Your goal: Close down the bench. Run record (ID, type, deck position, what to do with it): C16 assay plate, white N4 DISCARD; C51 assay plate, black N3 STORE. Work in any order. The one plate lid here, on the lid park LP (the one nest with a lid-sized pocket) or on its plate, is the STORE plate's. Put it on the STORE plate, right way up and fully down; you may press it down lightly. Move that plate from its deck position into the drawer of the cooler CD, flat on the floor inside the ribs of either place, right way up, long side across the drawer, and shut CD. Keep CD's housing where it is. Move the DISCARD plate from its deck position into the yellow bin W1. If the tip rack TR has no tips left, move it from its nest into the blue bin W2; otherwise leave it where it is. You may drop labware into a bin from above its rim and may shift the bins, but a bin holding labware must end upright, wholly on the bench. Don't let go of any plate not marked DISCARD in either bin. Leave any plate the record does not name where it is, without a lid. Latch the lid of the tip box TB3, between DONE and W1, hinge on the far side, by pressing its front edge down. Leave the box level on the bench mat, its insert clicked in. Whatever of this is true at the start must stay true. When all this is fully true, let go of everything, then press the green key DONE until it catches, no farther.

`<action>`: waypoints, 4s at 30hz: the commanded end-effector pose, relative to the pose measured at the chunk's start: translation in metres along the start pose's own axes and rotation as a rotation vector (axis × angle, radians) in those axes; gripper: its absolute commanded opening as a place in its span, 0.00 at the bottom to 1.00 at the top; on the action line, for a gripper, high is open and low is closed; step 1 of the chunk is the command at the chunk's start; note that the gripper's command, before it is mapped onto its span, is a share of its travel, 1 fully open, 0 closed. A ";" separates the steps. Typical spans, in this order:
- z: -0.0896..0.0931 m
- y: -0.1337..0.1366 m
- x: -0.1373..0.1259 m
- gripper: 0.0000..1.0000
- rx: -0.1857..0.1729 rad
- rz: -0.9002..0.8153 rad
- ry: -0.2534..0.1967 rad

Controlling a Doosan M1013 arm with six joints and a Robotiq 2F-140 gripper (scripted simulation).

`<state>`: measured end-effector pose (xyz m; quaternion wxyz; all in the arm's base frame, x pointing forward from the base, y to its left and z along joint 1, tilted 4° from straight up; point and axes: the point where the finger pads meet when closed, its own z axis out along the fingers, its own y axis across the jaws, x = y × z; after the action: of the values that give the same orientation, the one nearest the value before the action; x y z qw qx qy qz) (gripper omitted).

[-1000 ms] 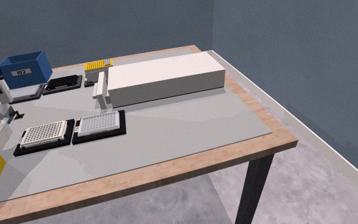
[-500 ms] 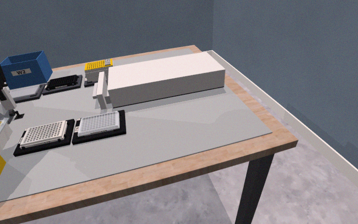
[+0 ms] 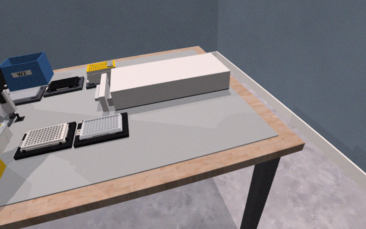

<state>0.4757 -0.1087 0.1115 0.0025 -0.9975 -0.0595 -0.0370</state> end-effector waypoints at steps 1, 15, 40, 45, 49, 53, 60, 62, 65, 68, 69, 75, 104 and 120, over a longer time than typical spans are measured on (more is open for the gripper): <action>-0.001 0.000 -0.004 0.00 0.000 0.000 0.000; -0.003 0.000 -0.020 0.00 0.000 0.000 0.000; -0.007 0.000 -0.050 0.00 0.000 0.000 0.000; -0.008 0.000 -0.056 0.00 0.000 0.000 0.000; -0.008 0.000 -0.060 0.00 0.000 0.000 0.000; -0.009 0.000 -0.065 0.00 0.000 0.000 0.000; -0.010 0.000 -0.074 0.00 0.000 0.000 0.000; -0.010 0.000 -0.075 0.00 0.000 0.000 0.000; -0.011 0.000 -0.078 0.00 0.000 0.000 0.000; -0.011 0.000 -0.082 0.00 0.000 0.000 0.000; -0.011 0.000 -0.083 0.00 0.000 0.000 0.000; -0.013 0.000 -0.091 0.00 0.000 0.000 0.000; -0.027 0.000 -0.094 0.00 0.000 0.000 0.000; -0.055 0.000 -0.094 0.00 0.000 0.000 0.000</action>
<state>0.3792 -0.1202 0.1543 0.0025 -0.9975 -0.0595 -0.0370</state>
